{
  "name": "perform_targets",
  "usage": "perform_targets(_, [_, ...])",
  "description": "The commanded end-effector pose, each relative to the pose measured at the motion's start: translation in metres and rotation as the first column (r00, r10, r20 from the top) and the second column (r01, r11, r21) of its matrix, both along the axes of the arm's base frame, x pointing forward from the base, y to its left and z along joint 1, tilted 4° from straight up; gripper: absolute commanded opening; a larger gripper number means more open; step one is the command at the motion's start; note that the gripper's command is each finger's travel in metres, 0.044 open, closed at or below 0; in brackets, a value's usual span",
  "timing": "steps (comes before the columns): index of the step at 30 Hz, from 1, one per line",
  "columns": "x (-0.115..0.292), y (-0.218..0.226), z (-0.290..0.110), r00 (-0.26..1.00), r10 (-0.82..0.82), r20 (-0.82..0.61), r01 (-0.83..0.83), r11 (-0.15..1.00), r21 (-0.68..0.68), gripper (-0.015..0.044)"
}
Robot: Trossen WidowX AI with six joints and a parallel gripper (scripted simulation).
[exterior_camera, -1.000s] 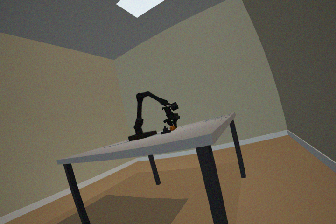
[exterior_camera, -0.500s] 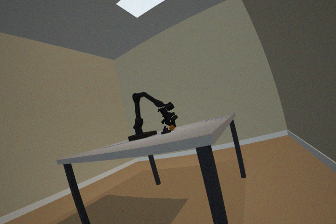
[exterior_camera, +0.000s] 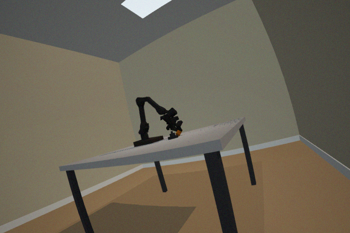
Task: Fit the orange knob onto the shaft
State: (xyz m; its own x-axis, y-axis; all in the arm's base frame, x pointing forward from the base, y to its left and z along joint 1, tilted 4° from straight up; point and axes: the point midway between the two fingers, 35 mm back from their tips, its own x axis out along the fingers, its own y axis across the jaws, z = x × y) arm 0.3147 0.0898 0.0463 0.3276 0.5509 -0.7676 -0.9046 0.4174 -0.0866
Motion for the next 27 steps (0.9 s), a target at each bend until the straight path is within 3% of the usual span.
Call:
perform_targets(1, [-0.003,-0.004,0.000,0.999,0.010,0.030,-0.011,0.998,0.057,0.0179])
perform_targets(24, [-0.014,-0.027,-0.006,0.980,0.005,0.197,-0.085,0.913,0.400,0.0179])
perform_targets(27, [-0.013,-0.026,-0.004,0.984,0.008,0.179,-0.074,0.929,0.362,0.0179])
